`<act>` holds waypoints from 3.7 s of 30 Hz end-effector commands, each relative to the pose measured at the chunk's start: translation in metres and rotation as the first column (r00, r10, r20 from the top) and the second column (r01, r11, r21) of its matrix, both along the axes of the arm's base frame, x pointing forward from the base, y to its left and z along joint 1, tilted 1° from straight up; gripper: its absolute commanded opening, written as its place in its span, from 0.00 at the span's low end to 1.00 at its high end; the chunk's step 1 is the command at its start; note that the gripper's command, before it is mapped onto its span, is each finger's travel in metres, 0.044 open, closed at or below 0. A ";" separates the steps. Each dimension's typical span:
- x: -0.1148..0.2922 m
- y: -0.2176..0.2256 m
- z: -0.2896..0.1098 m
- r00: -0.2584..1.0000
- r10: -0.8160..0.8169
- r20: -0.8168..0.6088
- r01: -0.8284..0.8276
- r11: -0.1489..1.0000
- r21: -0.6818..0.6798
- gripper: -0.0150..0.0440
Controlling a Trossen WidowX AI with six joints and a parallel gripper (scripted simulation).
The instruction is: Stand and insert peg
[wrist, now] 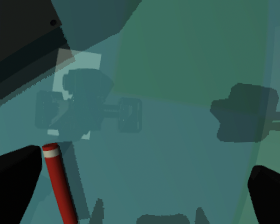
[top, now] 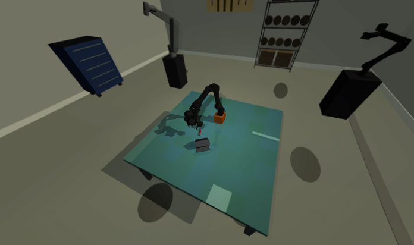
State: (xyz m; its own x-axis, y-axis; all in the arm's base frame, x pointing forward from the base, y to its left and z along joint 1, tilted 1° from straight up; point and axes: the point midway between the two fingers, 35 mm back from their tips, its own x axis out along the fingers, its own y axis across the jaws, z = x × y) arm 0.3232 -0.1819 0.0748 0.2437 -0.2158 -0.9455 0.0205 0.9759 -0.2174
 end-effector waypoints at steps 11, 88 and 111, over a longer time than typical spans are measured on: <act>-0.027 0.044 -0.047 0.943 0.243 -0.229 -0.204 0.962 0.180 1.00; -0.025 0.042 -0.122 0.942 0.243 -0.229 -0.204 0.962 0.181 0.44; -0.028 0.041 -0.119 0.952 0.244 -0.186 -0.211 0.961 0.179 0.34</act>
